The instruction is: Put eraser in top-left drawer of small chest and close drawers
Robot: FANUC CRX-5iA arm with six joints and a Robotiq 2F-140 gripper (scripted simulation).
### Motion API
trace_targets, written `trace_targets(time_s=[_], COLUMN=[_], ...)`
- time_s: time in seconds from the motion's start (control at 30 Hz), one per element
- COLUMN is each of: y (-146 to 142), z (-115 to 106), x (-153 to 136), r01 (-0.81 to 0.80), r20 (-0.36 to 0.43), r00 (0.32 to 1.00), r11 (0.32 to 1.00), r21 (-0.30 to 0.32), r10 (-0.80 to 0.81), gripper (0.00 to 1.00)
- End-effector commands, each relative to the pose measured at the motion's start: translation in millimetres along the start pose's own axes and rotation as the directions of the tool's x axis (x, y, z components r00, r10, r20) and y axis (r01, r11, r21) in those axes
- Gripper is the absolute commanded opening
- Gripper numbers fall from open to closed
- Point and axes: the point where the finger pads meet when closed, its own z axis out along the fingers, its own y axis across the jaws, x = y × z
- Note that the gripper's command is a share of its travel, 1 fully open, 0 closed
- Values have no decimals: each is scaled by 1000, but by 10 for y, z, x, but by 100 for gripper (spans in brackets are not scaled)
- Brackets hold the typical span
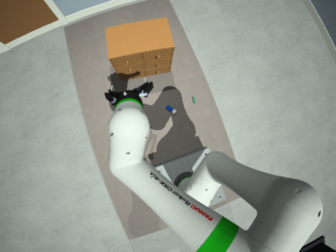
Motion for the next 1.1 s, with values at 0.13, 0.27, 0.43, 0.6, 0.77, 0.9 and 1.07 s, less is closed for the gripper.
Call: trace_targets(time_s=[0.13,0.27,0.43,0.6,0.77,0.9,1.07], y=[58,55,55,55,55,55,55], z=[101,111,112,112,112,112,112], x=[56,52,52,52,52,52,52], r01=[-17,-16,-16,-16,-16,-16,-16], r20=[-101,-105,-105,-105,-105,-105,-105], r00=[995,994,994,994,994,994,994], r11=[999,1000,1000,1000,1000,1000,1000], r21=[-27,-26,-26,-26,-26,-26,-26], r10=[14,13,13,13,13,13,13], gripper=[100,100,20,20,20,20,20])
